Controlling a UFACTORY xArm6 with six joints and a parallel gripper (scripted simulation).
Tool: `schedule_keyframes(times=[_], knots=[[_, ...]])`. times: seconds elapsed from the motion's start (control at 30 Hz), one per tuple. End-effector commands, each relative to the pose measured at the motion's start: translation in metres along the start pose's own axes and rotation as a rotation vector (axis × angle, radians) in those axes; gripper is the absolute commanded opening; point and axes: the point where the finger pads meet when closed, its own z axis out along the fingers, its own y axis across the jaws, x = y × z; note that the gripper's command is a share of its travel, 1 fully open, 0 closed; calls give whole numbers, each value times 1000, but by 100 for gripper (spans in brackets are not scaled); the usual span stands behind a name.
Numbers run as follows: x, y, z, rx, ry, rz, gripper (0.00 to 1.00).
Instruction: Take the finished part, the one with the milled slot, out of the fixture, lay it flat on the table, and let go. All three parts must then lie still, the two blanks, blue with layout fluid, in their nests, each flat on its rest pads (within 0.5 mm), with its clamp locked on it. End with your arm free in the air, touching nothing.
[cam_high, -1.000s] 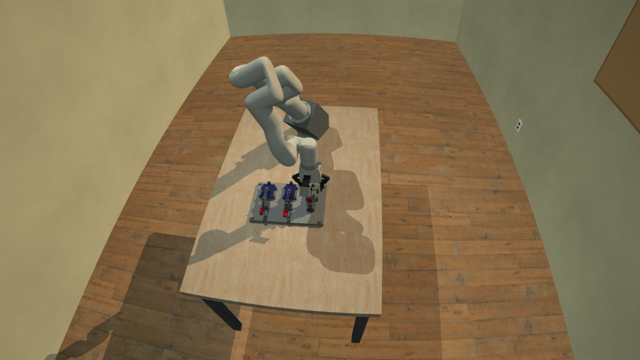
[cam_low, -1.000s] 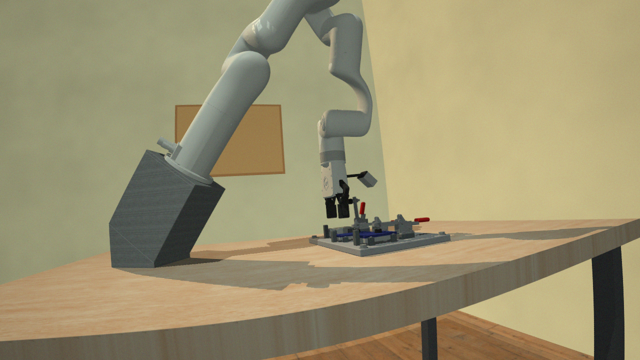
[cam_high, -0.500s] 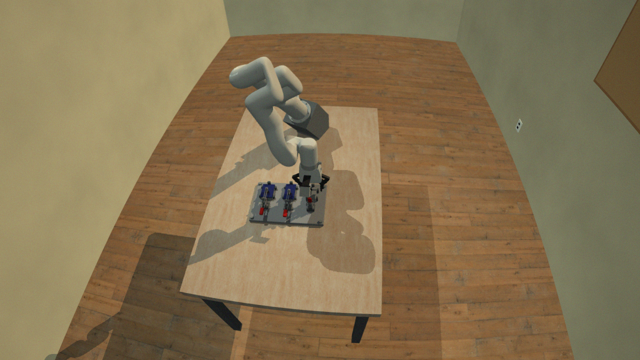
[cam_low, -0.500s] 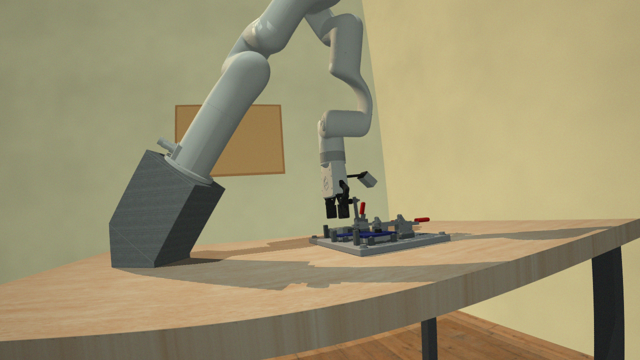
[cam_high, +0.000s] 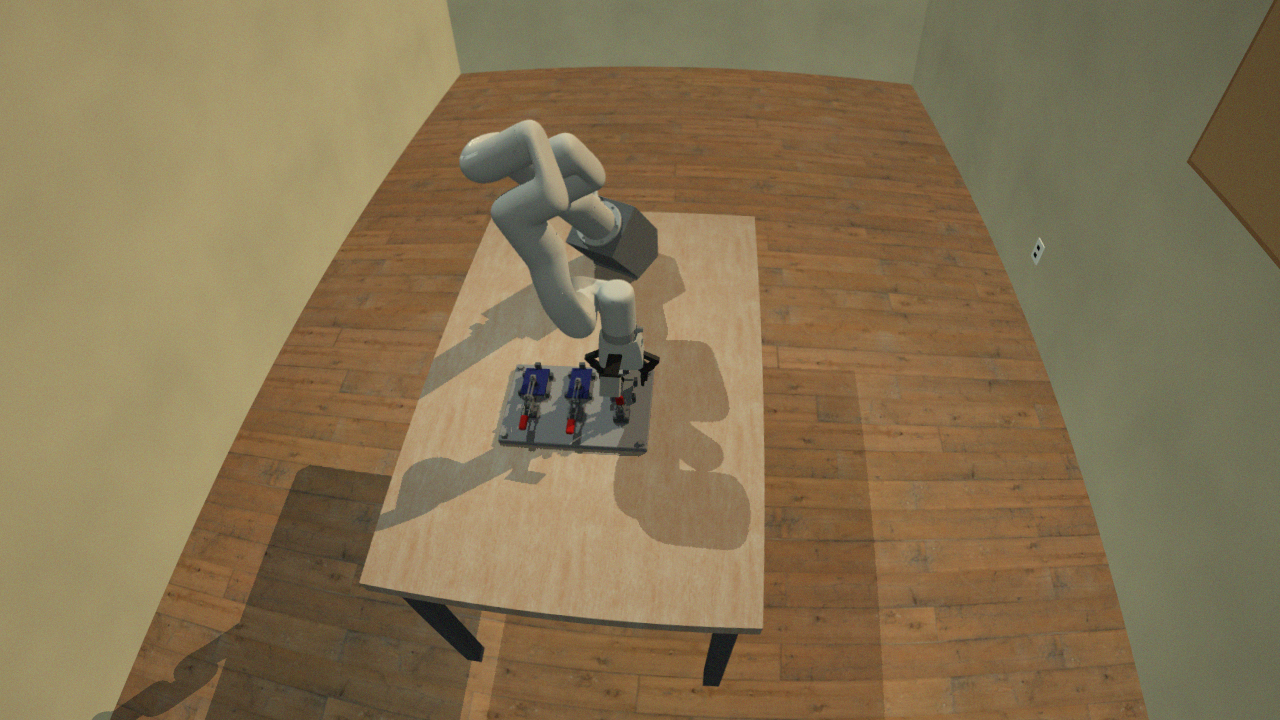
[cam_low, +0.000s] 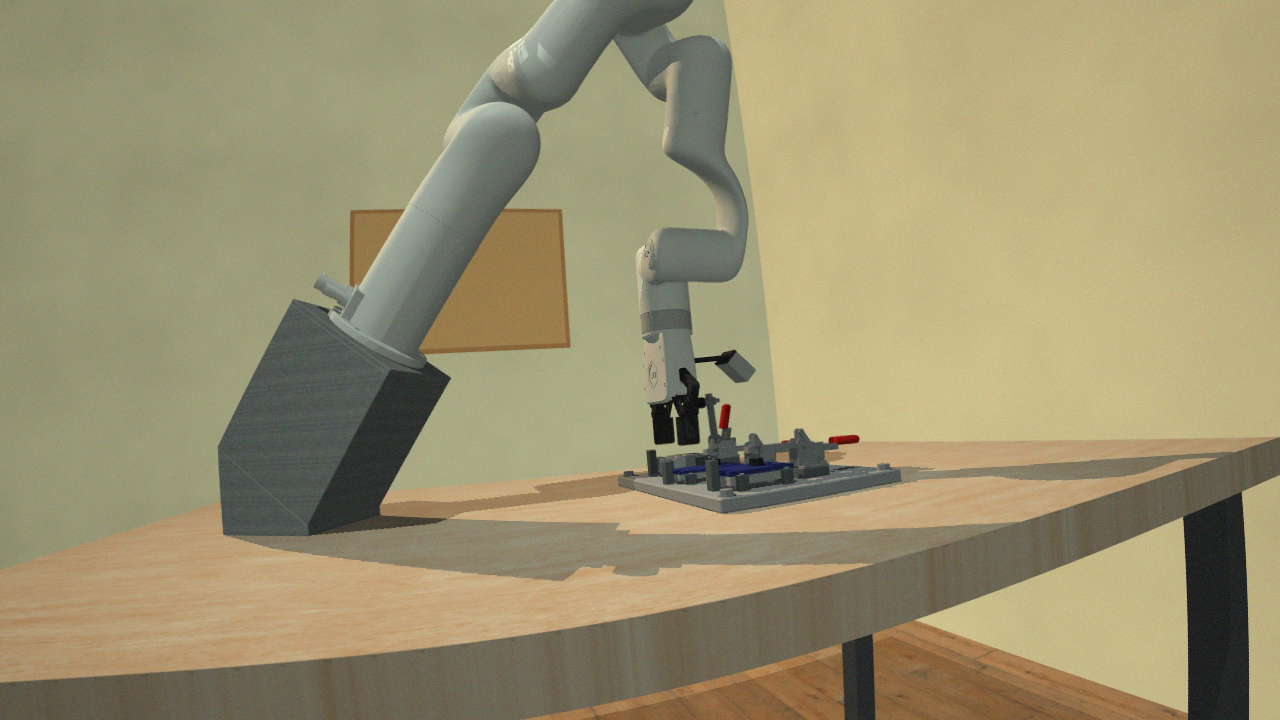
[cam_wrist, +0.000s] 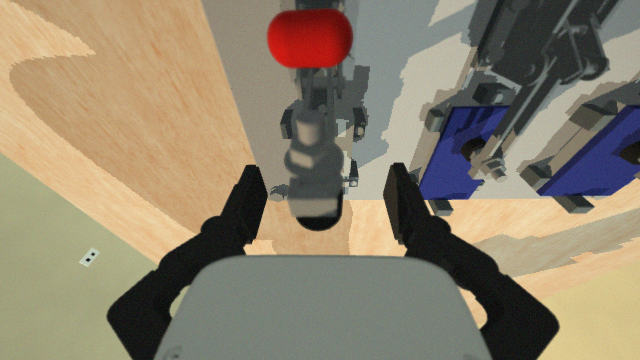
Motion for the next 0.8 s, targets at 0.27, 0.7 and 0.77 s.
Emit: schedule_keyframes(times=[0.27,0.7,0.77], knots=[[1,-1,15,1,3,0,100],[2,-1,24,1,3,0,100],[2,-1,24,1,3,0,100]])
